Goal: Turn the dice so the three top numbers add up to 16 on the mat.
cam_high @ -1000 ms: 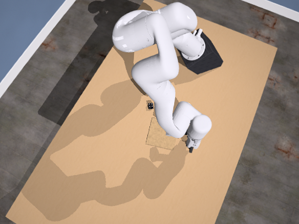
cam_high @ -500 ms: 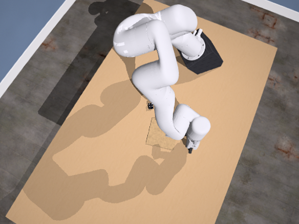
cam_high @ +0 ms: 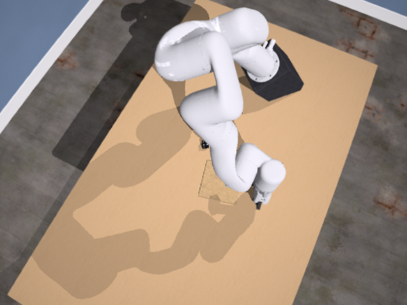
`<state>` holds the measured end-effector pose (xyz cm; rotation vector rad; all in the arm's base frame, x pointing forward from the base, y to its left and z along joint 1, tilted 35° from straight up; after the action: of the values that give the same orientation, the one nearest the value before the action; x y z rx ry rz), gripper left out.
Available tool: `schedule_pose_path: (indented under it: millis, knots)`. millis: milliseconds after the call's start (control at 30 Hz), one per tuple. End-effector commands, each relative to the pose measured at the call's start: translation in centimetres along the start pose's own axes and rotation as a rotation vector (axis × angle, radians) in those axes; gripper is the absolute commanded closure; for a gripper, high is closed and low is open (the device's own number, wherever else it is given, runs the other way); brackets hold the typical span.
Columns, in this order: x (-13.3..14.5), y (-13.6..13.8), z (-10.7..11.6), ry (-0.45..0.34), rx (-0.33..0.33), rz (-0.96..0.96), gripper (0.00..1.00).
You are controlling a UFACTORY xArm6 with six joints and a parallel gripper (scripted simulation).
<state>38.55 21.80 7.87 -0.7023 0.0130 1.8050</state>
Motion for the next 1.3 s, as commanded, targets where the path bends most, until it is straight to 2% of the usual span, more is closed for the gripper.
schedule_pose_path:
  millis: [0, 933, 967, 1267]
  knots:
    - [0.02, -0.09, 0.08, -0.001, -0.002, 0.0, 0.58]
    - [0.02, -0.09, 0.08, -0.001, -0.002, 0.0, 0.58]
    - [0.02, -0.09, 0.08, -0.001, -0.002, 0.0, 0.79]
    - [0.02, -0.09, 0.08, -0.001, -0.002, 0.0, 0.79]
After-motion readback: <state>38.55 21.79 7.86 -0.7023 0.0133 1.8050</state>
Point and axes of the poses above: the point where the finger pads meet when closed, its own z axis back along the fingers, its own y axis across the jaws, x = y × z, the point moved 10 cm from there along z, back along the fingers, and after that the axes turned 5 degrees about -z, right-handed, at the moved point
